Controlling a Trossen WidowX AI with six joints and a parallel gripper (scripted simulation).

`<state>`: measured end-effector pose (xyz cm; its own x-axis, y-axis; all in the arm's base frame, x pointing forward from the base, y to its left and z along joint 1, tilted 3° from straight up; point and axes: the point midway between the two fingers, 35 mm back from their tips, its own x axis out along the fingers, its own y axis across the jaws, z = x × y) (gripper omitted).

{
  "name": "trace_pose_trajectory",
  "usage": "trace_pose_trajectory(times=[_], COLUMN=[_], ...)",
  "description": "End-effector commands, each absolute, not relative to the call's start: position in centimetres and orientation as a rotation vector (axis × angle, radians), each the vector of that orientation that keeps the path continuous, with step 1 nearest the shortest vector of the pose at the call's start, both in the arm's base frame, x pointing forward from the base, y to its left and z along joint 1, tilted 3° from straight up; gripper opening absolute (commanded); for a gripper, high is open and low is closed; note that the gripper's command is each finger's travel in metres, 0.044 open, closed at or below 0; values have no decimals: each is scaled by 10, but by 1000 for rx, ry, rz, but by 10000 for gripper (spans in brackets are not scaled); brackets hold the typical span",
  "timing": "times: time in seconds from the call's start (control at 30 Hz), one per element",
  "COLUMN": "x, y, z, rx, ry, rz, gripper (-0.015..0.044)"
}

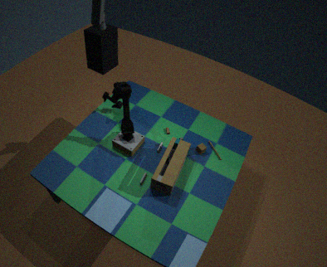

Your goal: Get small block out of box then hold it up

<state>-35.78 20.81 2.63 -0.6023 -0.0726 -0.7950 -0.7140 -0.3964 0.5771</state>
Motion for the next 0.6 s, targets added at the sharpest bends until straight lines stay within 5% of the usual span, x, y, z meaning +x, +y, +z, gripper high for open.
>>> trace_pose_trajectory(times=[0.0, 0.57], x=[-357, -165], y=[209, 364], z=[26, 48], rx=[-1078, -996], ry=[1395, 1006], rz=[2047, 1840], gripper=[400, 400])
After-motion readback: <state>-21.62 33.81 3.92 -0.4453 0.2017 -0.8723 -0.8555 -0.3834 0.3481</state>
